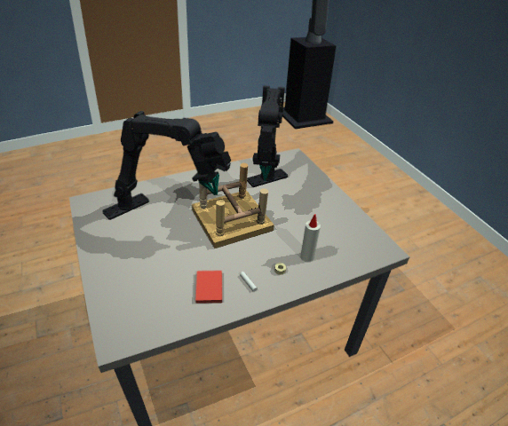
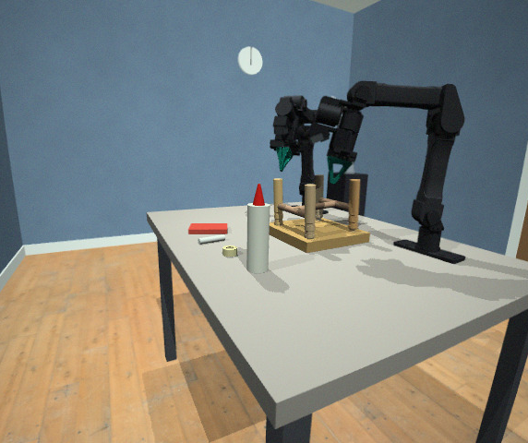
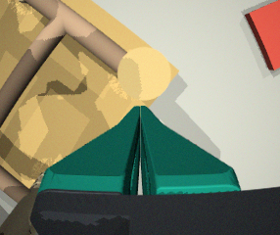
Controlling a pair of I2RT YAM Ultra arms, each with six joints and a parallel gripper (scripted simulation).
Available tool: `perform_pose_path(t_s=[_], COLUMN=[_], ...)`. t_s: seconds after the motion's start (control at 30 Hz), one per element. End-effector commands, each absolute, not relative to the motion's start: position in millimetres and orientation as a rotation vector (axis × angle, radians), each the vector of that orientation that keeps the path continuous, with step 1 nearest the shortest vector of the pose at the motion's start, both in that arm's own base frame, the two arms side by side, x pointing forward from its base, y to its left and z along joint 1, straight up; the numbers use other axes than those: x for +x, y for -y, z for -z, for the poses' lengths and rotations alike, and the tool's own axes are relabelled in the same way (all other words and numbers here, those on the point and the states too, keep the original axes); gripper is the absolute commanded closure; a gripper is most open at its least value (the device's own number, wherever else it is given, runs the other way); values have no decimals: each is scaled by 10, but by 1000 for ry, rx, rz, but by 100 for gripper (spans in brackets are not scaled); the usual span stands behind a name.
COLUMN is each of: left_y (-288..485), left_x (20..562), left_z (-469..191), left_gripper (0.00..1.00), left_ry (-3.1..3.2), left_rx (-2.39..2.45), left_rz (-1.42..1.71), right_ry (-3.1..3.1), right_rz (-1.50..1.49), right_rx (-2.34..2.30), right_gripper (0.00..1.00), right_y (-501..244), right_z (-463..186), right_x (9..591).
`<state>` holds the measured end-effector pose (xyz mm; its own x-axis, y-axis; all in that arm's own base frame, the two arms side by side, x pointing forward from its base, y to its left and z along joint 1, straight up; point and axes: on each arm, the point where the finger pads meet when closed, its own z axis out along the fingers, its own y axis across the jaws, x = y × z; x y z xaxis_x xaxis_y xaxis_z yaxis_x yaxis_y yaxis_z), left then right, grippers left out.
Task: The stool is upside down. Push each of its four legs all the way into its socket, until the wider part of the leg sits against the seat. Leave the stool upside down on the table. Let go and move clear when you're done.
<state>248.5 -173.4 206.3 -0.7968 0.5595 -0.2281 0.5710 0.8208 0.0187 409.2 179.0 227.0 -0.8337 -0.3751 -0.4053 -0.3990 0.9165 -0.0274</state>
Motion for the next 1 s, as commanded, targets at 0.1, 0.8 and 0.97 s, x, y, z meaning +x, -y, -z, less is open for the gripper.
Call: perform_pose_path(t_s=[0.1,0.8,0.97], left_y=[1766,1766,1746], left_x=[2546,2546,2301], left_z=[-2230,-2230,-2120], left_gripper=[100,100,100], left_ry=[-2723,-2723,-2765], left_rx=[848,848,928], left_rz=[97,97,99], right_ry=[-2685,-2615,-2650], right_rz=[-68,-91,-109], right_rx=[-559,-527,-613], right_gripper=[100,100,100], right_y=[-1739,-1706,-1850], right_z=[-2565,-2682,-2552], right_x=[3958,4050,3822])
